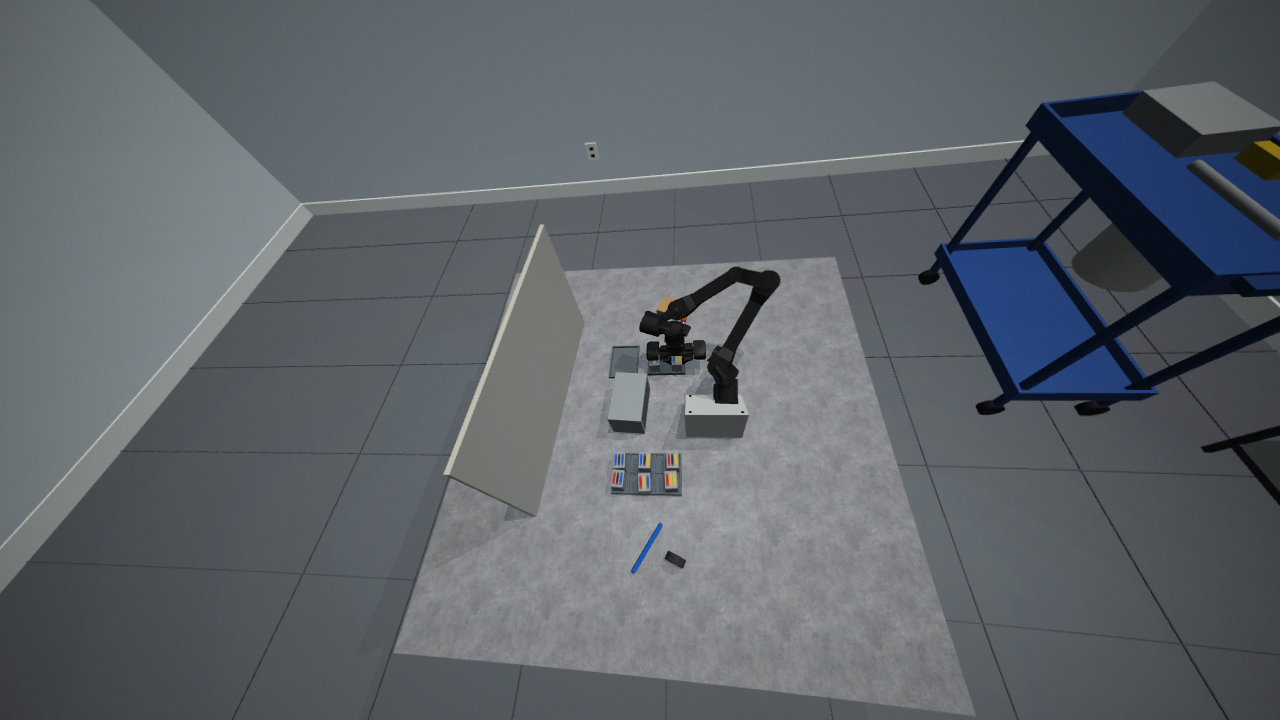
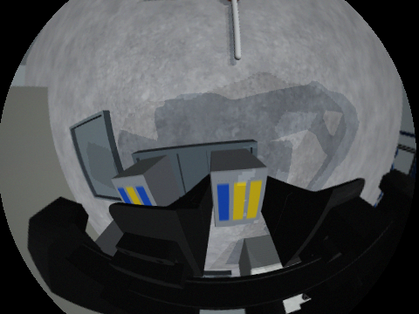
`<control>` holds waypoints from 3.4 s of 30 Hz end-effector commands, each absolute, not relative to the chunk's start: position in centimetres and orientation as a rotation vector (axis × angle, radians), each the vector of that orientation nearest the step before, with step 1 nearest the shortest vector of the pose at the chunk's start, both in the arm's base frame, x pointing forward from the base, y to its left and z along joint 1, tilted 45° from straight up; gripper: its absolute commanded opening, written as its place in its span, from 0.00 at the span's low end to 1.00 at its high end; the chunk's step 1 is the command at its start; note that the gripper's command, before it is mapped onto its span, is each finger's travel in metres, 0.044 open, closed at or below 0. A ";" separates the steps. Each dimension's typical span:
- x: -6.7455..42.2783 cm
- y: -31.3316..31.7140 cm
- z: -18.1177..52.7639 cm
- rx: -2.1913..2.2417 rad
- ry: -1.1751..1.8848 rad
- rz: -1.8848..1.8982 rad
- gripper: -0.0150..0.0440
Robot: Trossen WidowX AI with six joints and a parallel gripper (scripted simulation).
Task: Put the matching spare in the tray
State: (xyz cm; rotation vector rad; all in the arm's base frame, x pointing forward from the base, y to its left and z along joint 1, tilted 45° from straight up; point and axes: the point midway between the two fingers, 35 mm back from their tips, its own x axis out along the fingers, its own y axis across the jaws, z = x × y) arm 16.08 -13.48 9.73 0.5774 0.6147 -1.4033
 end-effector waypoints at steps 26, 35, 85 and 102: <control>15.8 -8.5 14.1 0.585 0.630 -1.399 0.25; 15.5 -7.7 15.0 0.577 0.633 -1.398 0.25; 33.1 -5.3 19.4 0.586 0.619 -1.396 0.25; 34.0 -6.0 18.6 0.588 0.618 -1.395 0.25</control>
